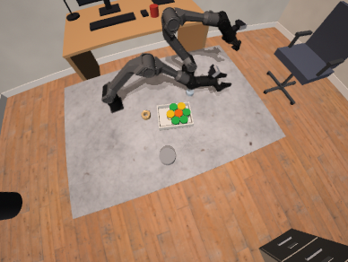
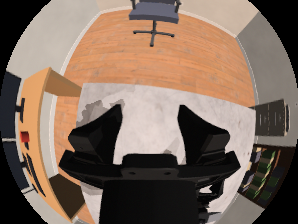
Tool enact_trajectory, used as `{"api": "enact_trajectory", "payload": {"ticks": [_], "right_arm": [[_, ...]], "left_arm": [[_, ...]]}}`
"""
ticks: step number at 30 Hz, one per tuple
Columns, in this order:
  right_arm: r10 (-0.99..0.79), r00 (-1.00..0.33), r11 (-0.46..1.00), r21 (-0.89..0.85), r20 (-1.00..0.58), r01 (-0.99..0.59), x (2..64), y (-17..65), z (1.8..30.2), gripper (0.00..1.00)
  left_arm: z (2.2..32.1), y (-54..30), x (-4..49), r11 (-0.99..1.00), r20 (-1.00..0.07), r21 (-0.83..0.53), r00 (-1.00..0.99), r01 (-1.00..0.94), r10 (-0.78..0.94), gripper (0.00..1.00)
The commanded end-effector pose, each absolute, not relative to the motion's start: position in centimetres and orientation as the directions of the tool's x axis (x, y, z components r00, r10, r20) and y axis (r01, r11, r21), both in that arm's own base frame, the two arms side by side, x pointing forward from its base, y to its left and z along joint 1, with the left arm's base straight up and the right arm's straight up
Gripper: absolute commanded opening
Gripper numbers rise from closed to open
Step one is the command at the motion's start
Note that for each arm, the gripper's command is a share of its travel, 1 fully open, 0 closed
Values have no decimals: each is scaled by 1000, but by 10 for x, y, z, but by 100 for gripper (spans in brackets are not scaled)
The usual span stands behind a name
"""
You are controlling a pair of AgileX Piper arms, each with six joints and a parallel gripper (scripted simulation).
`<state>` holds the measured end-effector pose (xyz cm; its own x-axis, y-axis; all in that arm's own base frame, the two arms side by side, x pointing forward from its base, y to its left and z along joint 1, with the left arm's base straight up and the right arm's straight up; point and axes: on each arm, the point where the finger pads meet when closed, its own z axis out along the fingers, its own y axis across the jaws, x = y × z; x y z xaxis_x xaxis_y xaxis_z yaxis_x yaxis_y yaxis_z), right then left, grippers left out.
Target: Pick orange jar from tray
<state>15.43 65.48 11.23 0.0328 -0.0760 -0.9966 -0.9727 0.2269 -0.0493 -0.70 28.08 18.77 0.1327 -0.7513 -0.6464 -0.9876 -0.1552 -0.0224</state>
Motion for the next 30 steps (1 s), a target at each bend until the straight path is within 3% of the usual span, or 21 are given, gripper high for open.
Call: {"api": "enact_trajectory", "payload": {"ticks": [1, 16, 30], "right_arm": [[-73, 33, 227, -49, -997, -973, 154, 655, 114, 97], [-73, 33, 227, -49, -997, -973, 154, 655, 114, 97], [-525, -32, 275, -134, -850, -952, 219, 579, 83, 50]], "left_arm": [[187, 298, -15, -49, -643, 0, 37, -999, -765, 100], [187, 298, -15, -49, -643, 0, 37, -999, -765, 100], [187, 298, -15, -49, -643, 0, 37, -999, -765, 100]]}}
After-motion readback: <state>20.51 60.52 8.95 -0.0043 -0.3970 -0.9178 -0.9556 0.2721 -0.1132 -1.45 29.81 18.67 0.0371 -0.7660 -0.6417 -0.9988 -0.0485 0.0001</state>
